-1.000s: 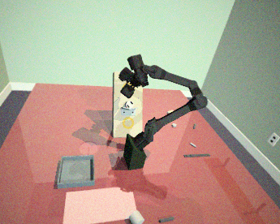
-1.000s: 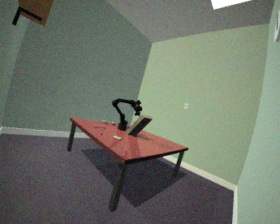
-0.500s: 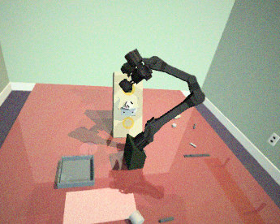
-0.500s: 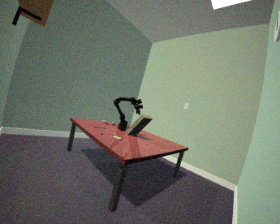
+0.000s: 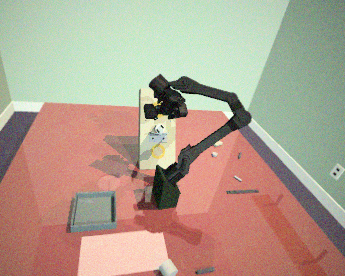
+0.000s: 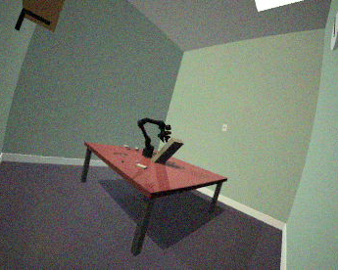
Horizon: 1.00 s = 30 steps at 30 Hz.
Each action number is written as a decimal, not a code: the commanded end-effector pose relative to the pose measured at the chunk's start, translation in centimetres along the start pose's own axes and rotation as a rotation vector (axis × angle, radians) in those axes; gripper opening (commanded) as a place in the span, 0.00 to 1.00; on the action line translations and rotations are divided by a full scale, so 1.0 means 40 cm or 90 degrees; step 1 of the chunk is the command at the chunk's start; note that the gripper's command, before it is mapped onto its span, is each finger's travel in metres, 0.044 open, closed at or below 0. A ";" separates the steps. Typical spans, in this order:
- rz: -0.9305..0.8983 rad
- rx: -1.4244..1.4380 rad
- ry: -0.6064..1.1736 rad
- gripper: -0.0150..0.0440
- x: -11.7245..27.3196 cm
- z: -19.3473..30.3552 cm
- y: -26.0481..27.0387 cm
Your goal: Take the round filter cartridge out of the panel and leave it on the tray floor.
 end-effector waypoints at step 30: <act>0.018 -0.068 0.050 0.77 -0.130 0.040 -0.002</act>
Point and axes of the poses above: the point midway between the two fingers, 35 mm back from their tips, its own x axis back along the fingers, its own y axis across the jaws, z = x × y, the point moved 9 cm from there along x, back along the fingers, and after that the axes turned 12 degrees about -x, right-handed, at the moved point
